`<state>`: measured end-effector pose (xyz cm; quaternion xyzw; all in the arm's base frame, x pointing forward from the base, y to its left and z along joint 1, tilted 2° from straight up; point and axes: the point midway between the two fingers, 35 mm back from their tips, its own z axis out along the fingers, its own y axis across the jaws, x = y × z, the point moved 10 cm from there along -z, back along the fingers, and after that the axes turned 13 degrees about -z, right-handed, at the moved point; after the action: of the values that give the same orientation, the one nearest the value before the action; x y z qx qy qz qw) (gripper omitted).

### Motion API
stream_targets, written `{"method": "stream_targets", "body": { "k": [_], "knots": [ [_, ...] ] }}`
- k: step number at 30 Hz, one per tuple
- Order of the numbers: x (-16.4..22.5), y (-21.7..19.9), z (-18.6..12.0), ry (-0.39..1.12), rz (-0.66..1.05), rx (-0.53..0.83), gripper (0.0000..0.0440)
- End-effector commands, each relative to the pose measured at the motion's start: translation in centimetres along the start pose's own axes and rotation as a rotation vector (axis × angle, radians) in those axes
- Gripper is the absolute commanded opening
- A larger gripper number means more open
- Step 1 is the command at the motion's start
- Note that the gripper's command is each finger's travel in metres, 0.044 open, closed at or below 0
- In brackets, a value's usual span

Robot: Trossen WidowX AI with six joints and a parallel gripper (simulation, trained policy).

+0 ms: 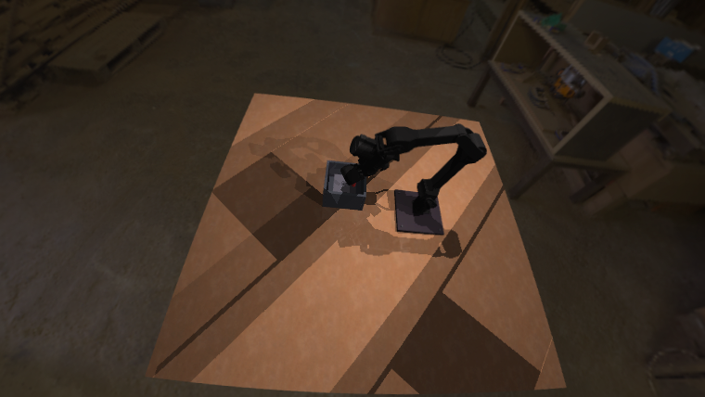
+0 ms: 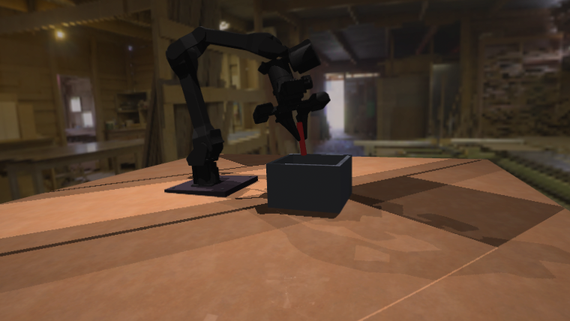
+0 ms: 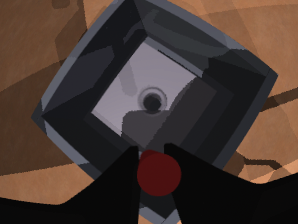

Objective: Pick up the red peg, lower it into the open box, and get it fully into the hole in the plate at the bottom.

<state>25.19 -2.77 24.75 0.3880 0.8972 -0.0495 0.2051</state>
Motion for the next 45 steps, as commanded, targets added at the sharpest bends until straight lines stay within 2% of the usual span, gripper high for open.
{"method": "stream_targets", "body": {
  "k": [1,19,21,27,32,45],
  "knots": [
    [-1.1,-0.3,0.8,0.003,0.016,0.005,0.0001],
    [-3.8,-0.9,5.8,0.085,0.050,0.039,0.0011],
    [-3.8,-0.9,6.5,0.099,0.042,0.047,0.0033],
    [-4.2,-1.0,8.3,0.135,0.003,0.075,0.0166],
    [-5.0,-0.7,8.7,0.141,-0.013,0.087,0.0174],
    [-8.1,-0.3,9.0,0.142,-0.045,0.083,0.0157]
  ]
}}
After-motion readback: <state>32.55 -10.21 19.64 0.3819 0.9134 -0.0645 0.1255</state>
